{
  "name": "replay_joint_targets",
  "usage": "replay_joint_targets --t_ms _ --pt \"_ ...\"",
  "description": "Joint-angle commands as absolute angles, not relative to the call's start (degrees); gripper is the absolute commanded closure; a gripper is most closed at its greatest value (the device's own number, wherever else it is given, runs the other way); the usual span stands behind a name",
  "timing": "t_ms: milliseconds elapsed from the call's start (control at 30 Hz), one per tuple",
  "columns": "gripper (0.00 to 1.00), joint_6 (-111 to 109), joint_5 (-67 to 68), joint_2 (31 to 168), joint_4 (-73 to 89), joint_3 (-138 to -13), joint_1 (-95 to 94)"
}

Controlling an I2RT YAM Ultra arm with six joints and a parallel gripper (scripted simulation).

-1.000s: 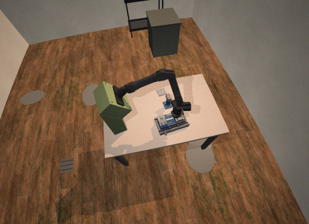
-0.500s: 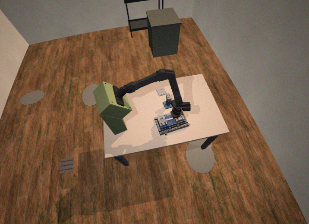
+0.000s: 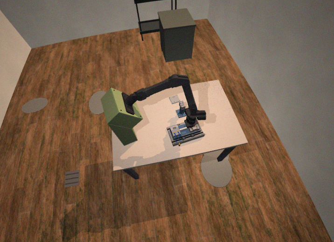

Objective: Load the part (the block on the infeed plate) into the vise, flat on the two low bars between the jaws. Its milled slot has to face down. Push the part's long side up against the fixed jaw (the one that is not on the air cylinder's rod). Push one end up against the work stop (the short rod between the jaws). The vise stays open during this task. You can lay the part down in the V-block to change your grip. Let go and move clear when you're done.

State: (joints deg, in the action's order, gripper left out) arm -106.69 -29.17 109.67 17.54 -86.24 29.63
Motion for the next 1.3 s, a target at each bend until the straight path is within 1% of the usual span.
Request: replay_joint_targets --t_ms 0,1267 --pt "1.0 -106.64 -29.71 108.05 17.21 -85.18 30.65" --pt "1.0 -106.43 -29.56 109.46 16.78 -86.09 30.49"
